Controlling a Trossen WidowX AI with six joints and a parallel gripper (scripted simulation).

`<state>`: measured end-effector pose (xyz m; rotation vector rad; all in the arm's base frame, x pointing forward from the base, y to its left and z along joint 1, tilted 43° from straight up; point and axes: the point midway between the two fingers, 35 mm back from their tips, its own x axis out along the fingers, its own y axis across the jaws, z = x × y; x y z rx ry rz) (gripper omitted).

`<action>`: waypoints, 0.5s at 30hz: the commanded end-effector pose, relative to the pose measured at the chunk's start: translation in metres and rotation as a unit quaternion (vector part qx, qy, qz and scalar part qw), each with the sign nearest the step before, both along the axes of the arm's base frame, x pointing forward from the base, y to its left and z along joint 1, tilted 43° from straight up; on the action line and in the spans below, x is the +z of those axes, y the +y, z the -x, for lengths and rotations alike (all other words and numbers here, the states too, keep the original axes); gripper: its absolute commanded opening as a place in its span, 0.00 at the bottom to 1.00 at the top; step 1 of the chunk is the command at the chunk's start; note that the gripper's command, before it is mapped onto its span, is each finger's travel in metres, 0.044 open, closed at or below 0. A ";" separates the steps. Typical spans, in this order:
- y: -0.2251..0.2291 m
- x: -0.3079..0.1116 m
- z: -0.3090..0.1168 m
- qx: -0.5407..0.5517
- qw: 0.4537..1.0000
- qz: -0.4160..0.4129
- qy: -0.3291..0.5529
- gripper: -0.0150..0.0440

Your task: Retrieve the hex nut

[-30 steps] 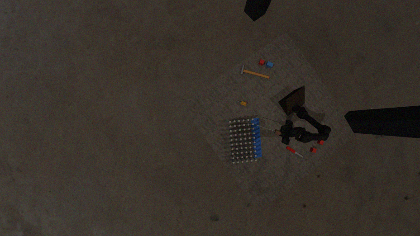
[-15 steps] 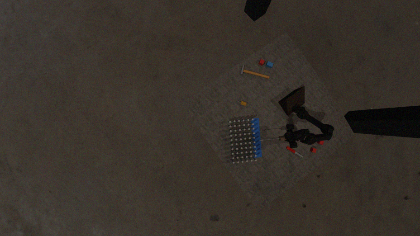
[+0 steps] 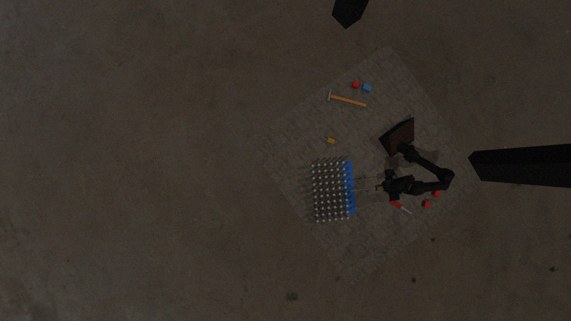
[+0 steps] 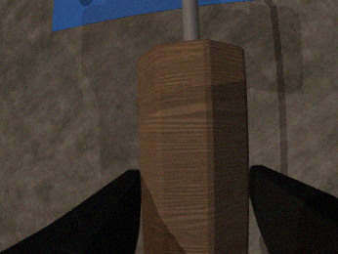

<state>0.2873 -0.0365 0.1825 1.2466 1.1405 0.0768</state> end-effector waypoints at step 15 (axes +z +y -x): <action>0.053 -0.053 -0.009 -0.004 1.000 0.006 -0.006 0.25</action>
